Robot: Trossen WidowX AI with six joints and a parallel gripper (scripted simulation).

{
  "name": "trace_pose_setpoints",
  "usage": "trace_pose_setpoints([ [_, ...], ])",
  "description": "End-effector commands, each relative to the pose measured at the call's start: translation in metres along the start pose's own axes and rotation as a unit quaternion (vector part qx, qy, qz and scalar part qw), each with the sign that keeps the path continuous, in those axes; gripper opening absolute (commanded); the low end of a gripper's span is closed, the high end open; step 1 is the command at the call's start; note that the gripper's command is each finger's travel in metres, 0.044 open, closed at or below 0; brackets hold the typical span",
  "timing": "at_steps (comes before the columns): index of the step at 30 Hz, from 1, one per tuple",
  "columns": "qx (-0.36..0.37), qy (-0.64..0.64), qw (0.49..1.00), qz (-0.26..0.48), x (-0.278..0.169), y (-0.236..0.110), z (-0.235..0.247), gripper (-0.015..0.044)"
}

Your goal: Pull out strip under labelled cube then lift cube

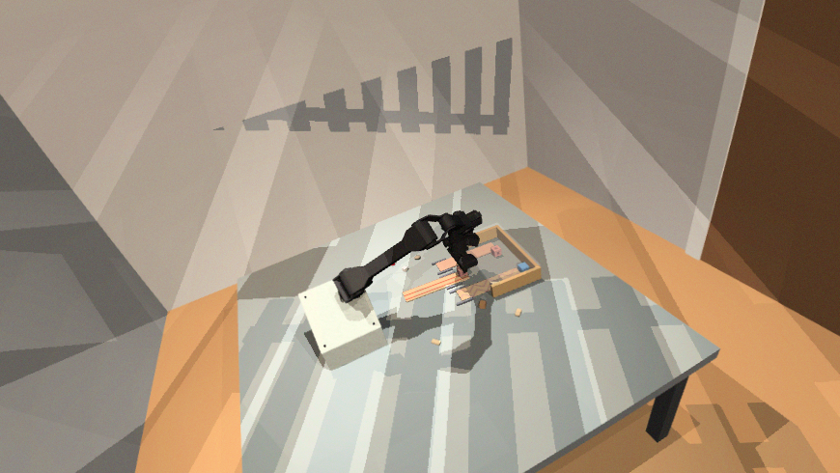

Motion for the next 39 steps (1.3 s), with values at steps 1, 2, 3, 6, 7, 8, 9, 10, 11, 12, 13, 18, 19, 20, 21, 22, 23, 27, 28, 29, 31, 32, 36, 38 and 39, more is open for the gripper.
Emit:
trace_pose_setpoints([
  [1, -0.004, -0.004, 1.0, 0.004, -0.003, 0.01, 0.0, 0.025],
  [2, -0.004, -0.004, 1.0, 0.004, -0.004, 0.012, 0.0, 0.025],
  [3, -0.004, -0.004, 1.0, 0.004, -0.004, 0.014, 0.0, 0.025],
  [6, -0.004, -0.004, 1.0, 0.004, -0.004, 0.018, 0.0, 0.025],
  [7, -0.004, -0.004, 1.0, 0.004, -0.004, 0.019, 0.0, 0.025],
  [8, -0.004, -0.004, 1.0, 0.004, -0.004, 0.019, 0.0, 0.025],
  [9, -0.004, -0.004, 1.0, 0.004, -0.004, 0.019, 0.0, 0.025],
  [10, -0.004, -0.004, 1.0, 0.004, -0.004, 0.019, 0.0, 0.025],
  [11, -0.004, -0.004, 1.0, 0.004, -0.004, 0.019, 0.0, 0.025],
  [12, -0.004, -0.004, 1.0, 0.004, -0.004, 0.019, 0.0, 0.025],
  [13, -0.004, -0.004, 1.0, 0.004, -0.004, 0.019, 0.0, 0.025],
  [18, -0.001, -0.001, 1.0, 0.003, -0.003, 0.017, 0.0, 0.0145],
  [19, -0.001, -0.001, 1.0, 0.003, -0.003, 0.017, 0.0, 0.0138],
  [20, -0.001, -0.001, 1.0, 0.003, -0.003, 0.017, 0.0, 0.0132],
  [21, -0.001, -0.001, 1.0, 0.003, -0.003, 0.017, 0.0, 0.0125],
  [22, -0.001, -0.001, 1.0, 0.003, -0.003, 0.017, 0.0, 0.0118],
  [23, -0.001, -0.001, 1.0, 0.003, -0.003, 0.017, 0.0, 0.0112],
  [27, -0.001, -0.001, 1.0, 0.003, -0.003, 0.017, 0.0, 0.0046],
  [28, -0.001, -0.001, 1.0, 0.003, -0.003, 0.017, 0.0, 0.002],
  [29, -0.001, -0.001, 1.0, 0.003, -0.005, 0.016, 0.0, 0.0],
  [31, -0.001, -0.002, 1.0, 0.003, -0.01, 0.011, 0.0, 0.0],
  [32, -0.001, -0.002, 1.0, 0.003, -0.013, 0.008, 0.0, 0.0],
  [36, -0.001, -0.003, 1.0, 0.004, -0.026, -0.002, 0.0, 0.0],
  [38, -0.002, -0.003, 1.0, 0.004, -0.032, -0.007, -0.001, 0.0],
  [39, -0.002, -0.003, 1.0, 0.004, -0.036, -0.009, -0.001, 0.0],
])
Point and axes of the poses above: the point midway between the two fingers, 35 mm back from their tips, its own y axis out along the fingers, its own z axis across the jaws, x = y × z, the point moved 1 cm from there along -y, back along the fingers, and after that the axes turned 6 degrees about -y, right-handed, at the moved point
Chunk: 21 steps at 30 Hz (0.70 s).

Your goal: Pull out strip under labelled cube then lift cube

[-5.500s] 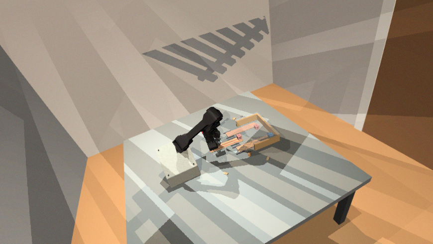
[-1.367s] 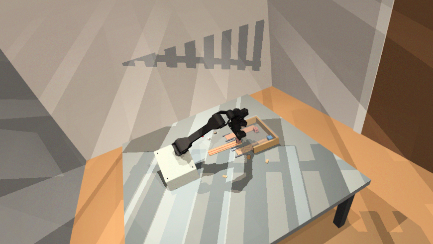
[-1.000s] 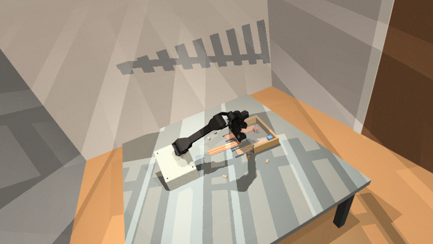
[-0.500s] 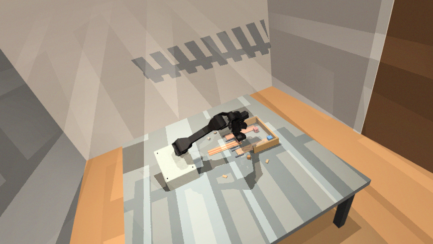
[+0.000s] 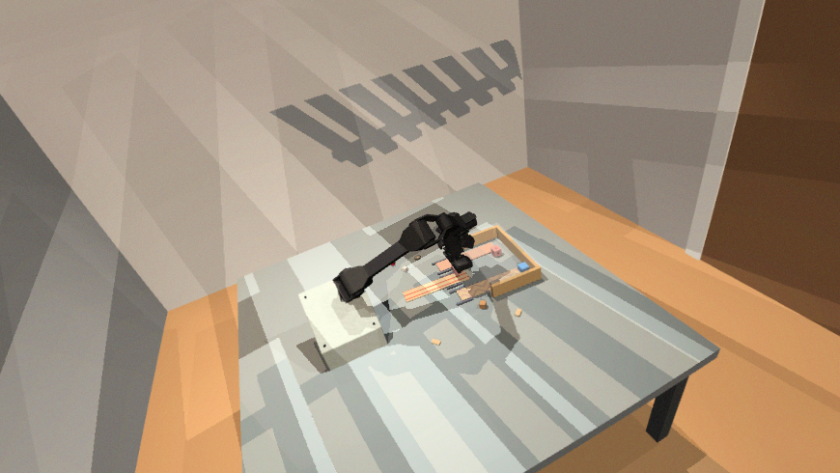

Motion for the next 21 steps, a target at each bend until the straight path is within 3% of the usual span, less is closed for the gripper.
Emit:
trace_pose_setpoints([
  [1, 0.0, -0.001, 1.0, 0.004, -0.017, -0.009, 0.0, 0.0],
  [21, -0.001, -0.003, 1.0, 0.005, -0.069, -0.023, -0.003, 0.0],
])
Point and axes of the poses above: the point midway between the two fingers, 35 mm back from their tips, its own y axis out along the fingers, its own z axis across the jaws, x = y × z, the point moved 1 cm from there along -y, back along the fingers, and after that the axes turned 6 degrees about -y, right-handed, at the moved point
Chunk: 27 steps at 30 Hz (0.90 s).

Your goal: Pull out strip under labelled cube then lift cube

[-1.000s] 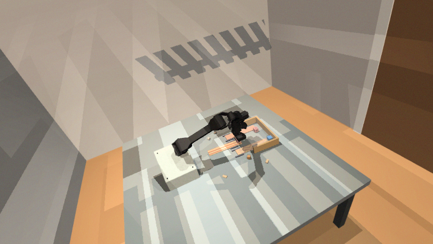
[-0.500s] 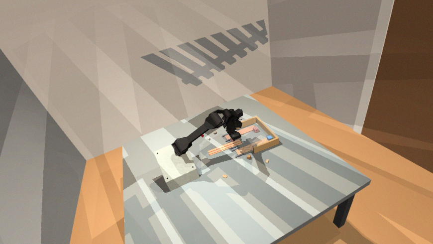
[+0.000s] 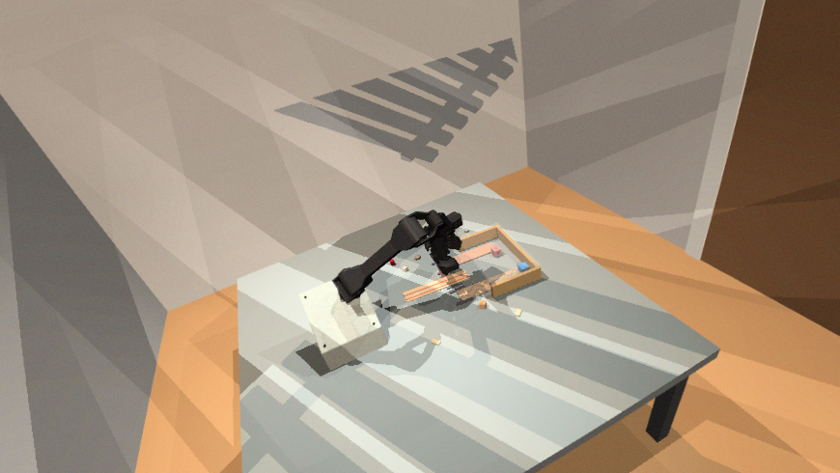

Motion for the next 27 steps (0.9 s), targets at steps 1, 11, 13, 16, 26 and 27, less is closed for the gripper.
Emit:
trace_pose_setpoints([
  [1, 0.002, -0.001, 1.0, 0.004, -0.018, 0.001, 0.0, 0.0],
  [11, 0.002, -0.002, 1.0, 0.004, -0.049, 0.001, -0.002, 0.0],
  [13, 0.002, -0.002, 1.0, 0.004, -0.049, 0.001, -0.002, 0.0],
  [16, 0.003, -0.002, 1.0, 0.004, -0.048, -0.007, -0.002, 0.0],
  [26, 0.003, -0.002, 1.0, 0.004, -0.048, -0.035, -0.002, 0.0],
  [27, 0.003, -0.002, 1.0, 0.004, -0.048, -0.035, -0.002, 0.0],
])
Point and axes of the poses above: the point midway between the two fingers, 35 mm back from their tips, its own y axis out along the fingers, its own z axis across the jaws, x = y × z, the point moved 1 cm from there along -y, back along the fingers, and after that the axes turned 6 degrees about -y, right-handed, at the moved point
